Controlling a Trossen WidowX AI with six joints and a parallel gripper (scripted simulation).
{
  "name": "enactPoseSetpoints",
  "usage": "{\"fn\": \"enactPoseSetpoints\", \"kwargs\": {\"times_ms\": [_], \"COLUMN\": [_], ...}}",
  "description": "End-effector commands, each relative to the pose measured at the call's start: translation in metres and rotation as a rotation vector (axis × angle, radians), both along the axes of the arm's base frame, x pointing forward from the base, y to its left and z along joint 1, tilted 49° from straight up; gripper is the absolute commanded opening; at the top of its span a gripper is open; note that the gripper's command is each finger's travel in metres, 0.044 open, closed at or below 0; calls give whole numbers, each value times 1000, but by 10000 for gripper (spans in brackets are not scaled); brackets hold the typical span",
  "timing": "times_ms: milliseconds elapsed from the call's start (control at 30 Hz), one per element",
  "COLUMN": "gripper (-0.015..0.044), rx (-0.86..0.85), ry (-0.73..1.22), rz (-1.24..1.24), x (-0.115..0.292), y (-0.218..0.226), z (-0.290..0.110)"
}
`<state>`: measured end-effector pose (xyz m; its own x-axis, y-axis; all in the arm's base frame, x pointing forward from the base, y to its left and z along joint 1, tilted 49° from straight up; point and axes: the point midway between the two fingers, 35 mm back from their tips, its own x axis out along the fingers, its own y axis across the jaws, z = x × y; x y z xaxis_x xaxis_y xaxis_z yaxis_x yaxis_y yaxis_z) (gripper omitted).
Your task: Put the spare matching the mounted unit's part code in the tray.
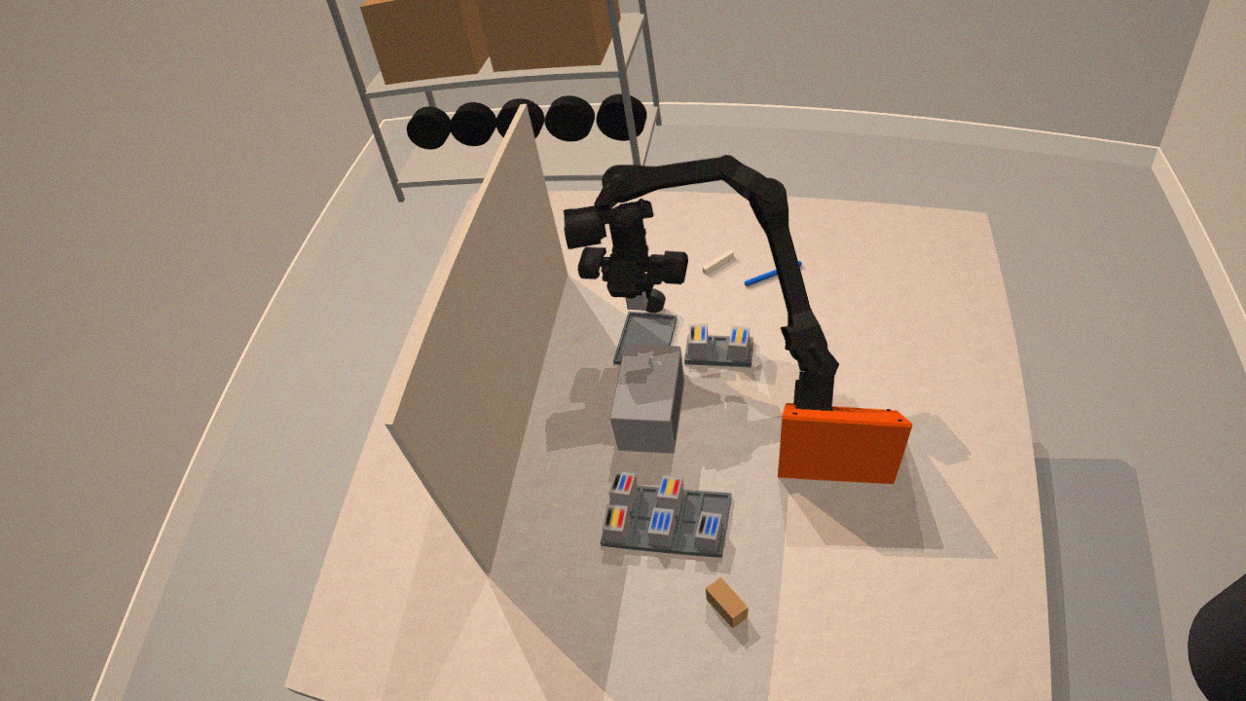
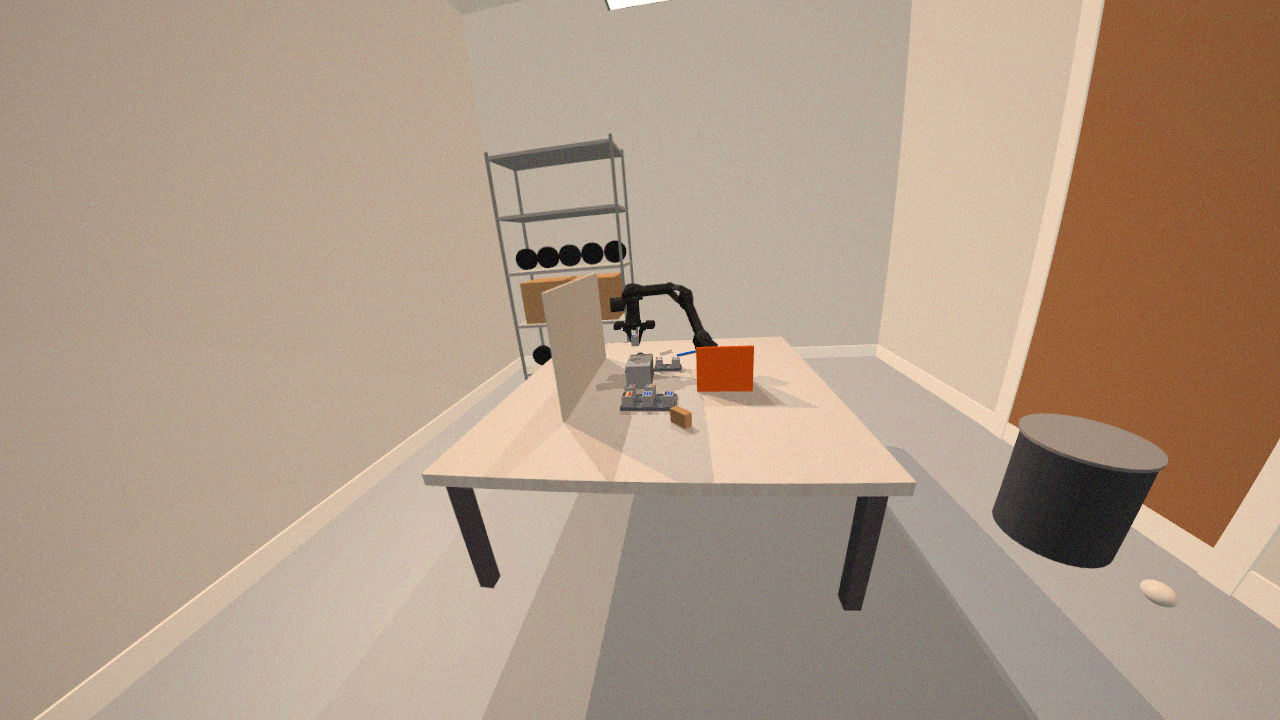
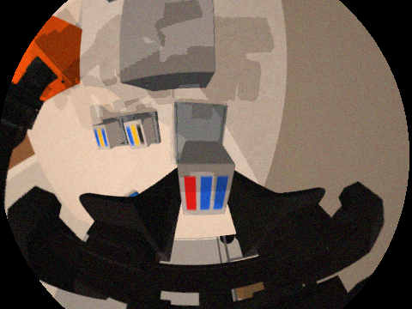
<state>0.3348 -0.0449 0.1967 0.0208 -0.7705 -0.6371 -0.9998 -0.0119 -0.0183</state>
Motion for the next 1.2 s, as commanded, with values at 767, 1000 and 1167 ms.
{"fn": "enactPoseSetpoints", "kwargs": {"times_ms": [767, 1000, 1167], "gripper": [0, 0, 0], "rx": [3, 5, 7], "ry": [3, 3, 2], "rz": [5, 4, 3], "x": [4, 4, 5], "y": [-14, -18, -21], "z": [-11, -15, -17]}}
